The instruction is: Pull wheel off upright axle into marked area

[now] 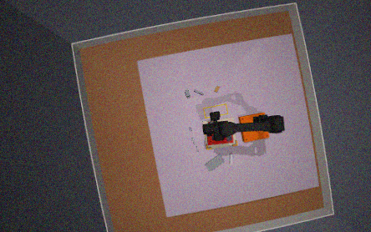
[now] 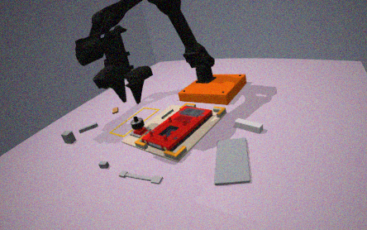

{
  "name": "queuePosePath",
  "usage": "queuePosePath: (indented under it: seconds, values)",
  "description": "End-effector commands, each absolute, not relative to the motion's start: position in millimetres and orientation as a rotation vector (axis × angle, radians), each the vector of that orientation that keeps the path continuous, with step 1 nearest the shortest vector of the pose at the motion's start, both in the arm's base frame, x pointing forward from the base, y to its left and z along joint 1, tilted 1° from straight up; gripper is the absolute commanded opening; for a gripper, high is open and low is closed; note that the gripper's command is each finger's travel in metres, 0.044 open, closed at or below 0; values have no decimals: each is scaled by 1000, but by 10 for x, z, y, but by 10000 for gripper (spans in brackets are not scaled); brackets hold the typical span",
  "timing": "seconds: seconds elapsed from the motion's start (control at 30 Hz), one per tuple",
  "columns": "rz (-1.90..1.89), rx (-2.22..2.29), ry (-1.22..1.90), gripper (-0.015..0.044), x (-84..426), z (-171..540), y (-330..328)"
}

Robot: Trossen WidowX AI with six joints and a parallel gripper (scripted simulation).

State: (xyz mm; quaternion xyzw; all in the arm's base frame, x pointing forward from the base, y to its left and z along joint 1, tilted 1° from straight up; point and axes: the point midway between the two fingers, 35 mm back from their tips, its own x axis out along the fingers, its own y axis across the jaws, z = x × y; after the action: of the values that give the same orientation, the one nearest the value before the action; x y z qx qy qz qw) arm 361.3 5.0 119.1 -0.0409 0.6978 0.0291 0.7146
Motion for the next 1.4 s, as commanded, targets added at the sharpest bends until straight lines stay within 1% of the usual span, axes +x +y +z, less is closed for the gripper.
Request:
queuePosePath:
  seconds: [0.0, 0.13, 0.47, 0.6, 0.7, 1.0, 1.2, 1.37]
  values:
    - [65, -102, 1536, 300, 3631, 1203, 24]
    - [65, -102, 1536, 300, 3648, 1075, 22]
    - [65, -102, 1536, 300, 3667, 500, 9]
    - [65, -102, 1536, 300, 3665, 462, 9]
    - [65, -94, 1544, 221, 3662, 493, 19]
    - [65, -94, 1544, 161, 3662, 493, 19]
    - [65, -94, 1544, 4, 3662, 504, 19]
    - [65, -94, 1544, 0, 3662, 520, 20]
